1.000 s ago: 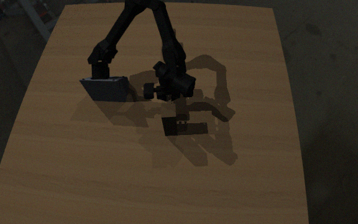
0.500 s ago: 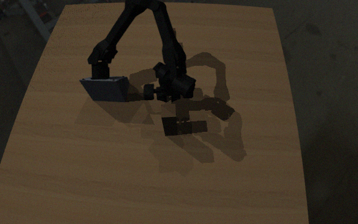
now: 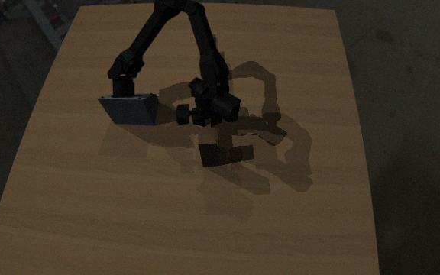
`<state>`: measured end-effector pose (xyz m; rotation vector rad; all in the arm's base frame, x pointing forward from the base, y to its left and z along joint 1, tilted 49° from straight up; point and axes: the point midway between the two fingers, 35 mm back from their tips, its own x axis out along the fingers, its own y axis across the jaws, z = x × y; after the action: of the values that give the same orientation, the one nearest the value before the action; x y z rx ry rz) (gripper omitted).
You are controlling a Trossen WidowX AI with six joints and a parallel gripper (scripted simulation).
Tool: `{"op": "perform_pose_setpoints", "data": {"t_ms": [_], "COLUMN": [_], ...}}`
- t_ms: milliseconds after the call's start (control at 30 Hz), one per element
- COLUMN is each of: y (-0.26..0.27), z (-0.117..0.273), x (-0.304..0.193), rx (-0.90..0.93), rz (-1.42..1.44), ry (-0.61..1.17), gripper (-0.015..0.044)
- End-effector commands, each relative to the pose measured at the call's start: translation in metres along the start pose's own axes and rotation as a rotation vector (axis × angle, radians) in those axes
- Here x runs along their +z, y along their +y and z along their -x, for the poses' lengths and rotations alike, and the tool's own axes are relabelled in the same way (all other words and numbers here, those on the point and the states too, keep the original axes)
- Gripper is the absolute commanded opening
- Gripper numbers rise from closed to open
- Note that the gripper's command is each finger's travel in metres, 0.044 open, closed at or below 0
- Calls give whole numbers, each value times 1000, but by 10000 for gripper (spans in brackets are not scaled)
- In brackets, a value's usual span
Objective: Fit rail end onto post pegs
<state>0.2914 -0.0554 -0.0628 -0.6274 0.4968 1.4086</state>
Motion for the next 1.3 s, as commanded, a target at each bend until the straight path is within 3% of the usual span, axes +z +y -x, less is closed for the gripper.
{"op": "perform_pose_setpoints", "data": {"t_ms": [0,500,1067,1267], "y": [-2,-2,0,0], "z": [2,3,0,15], "x": [-3,-7,-5,10], "rx": [-8,-8,0,-3], "rz": [4,4,0,2], "ry": [4,4,0,2], "gripper": [0,0,440,440]}}
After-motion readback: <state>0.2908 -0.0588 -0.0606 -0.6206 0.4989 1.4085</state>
